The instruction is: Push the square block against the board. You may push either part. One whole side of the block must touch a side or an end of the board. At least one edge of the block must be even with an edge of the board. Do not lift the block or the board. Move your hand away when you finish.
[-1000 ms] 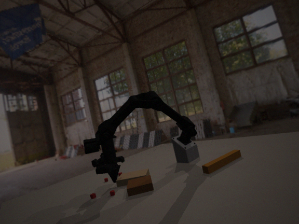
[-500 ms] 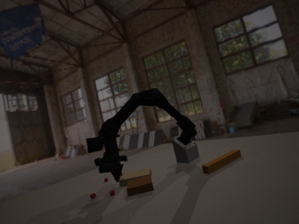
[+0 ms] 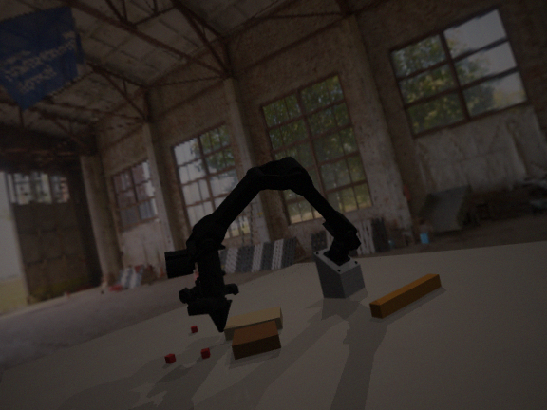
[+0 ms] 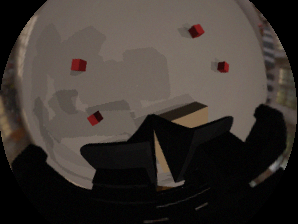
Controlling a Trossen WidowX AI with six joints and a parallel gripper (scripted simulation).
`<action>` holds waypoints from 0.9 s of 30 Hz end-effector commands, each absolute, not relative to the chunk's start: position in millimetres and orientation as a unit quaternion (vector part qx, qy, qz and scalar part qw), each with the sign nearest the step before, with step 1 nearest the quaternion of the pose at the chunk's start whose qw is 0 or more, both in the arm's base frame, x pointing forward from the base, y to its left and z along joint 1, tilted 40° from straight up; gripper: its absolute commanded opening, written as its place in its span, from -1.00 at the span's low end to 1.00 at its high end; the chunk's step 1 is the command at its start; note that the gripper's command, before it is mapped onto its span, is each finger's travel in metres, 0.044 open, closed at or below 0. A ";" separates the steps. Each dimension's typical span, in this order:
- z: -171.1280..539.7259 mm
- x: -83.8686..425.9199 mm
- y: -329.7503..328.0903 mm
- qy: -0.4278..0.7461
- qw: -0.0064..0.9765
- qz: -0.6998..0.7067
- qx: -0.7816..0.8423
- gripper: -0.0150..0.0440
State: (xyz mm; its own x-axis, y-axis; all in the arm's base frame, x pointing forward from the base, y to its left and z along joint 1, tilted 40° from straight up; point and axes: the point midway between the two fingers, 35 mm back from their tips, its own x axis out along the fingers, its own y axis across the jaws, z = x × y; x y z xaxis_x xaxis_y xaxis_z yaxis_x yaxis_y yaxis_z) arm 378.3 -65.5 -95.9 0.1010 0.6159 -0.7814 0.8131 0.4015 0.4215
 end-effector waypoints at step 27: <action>-116.8 393.4 -73.5 0.677 0.495 -0.095 0.536 -0.49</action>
State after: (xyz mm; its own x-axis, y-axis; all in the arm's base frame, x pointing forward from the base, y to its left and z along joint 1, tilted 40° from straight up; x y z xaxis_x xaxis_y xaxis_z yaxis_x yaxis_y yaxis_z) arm 390.1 -70.4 -114.9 0.0648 0.6356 -0.7693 0.8232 0.4018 0.4013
